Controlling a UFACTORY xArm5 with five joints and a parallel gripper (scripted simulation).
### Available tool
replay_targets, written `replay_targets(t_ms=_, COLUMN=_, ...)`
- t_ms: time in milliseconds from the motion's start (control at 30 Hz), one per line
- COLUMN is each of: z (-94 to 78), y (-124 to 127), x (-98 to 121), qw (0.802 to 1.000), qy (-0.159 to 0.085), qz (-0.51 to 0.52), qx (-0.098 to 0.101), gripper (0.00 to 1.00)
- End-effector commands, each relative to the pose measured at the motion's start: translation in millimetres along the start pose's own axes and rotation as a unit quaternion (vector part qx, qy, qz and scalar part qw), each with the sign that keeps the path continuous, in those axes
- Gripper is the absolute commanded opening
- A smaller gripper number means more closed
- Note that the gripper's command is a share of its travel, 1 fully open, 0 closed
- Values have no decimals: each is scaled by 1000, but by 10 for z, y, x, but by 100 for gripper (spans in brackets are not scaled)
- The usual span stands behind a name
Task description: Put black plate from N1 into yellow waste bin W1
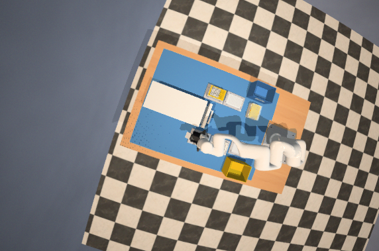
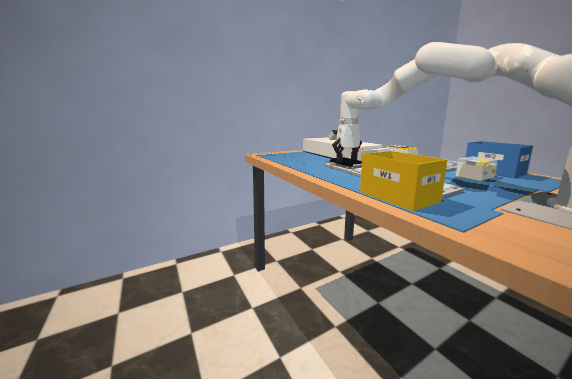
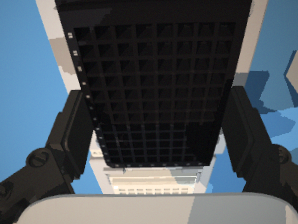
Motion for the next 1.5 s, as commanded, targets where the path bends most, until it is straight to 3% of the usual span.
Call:
replay_targets(t_ms=0, z=58, y=-2, x=-11, qw=1000, qy=3, qz=0, qx=-1, gripper=0)
replay_targets(t_ms=567, z=125, y=-2, x=-11, qw=1000, qy=3, qz=0, qx=-1, gripper=0)
replay_targets(t_ms=1467, z=525, y=2, x=-10, qw=1000, qy=3, qz=0, qx=-1, gripper=0)
Point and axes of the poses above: the point where the finger pads meet when closed, its own z axis back along the fingers, its own y axis across the jaws, x = y × z, the point moved 7 cm from there along z, back along the fingers, and after that the axes turned 1 degree about z, right-handed, at the moved point
